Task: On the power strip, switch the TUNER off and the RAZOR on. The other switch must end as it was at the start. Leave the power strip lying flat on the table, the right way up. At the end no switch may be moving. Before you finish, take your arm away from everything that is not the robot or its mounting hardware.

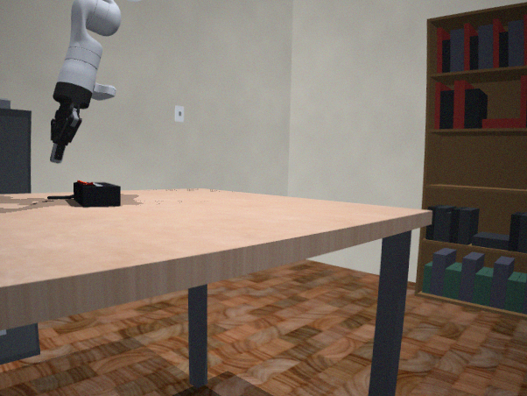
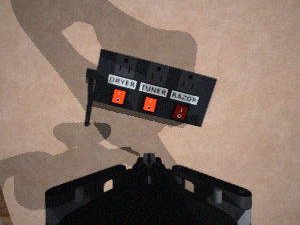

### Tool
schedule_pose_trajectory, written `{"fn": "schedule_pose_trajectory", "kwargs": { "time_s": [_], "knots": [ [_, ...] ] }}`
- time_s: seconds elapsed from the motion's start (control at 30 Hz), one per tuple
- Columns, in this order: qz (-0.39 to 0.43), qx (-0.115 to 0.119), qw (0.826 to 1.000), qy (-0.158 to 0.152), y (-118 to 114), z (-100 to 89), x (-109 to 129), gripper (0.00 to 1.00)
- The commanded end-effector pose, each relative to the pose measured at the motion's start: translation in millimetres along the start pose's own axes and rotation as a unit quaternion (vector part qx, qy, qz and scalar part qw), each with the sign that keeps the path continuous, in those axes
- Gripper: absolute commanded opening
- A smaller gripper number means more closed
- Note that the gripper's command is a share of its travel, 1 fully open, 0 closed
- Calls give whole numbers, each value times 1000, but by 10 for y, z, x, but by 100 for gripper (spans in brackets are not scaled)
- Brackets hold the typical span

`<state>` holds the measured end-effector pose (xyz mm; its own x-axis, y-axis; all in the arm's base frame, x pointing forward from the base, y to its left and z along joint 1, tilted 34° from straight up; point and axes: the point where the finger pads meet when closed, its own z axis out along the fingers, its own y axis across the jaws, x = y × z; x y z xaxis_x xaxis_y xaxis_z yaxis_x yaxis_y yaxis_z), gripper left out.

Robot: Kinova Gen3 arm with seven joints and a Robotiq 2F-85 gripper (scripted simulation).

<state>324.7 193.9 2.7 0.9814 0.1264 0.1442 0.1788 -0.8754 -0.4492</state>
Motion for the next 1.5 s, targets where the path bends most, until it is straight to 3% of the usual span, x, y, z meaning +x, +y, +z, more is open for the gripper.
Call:
{"fn": "schedule_pose_trajectory", "kwargs": {
  "time_s": [0.0,1.47],
  "knots": [
    [0,-2,1000,-3,18,27,-21,0],
    [1,-4,1000,-3,44,454,43,0]
  ]
}}
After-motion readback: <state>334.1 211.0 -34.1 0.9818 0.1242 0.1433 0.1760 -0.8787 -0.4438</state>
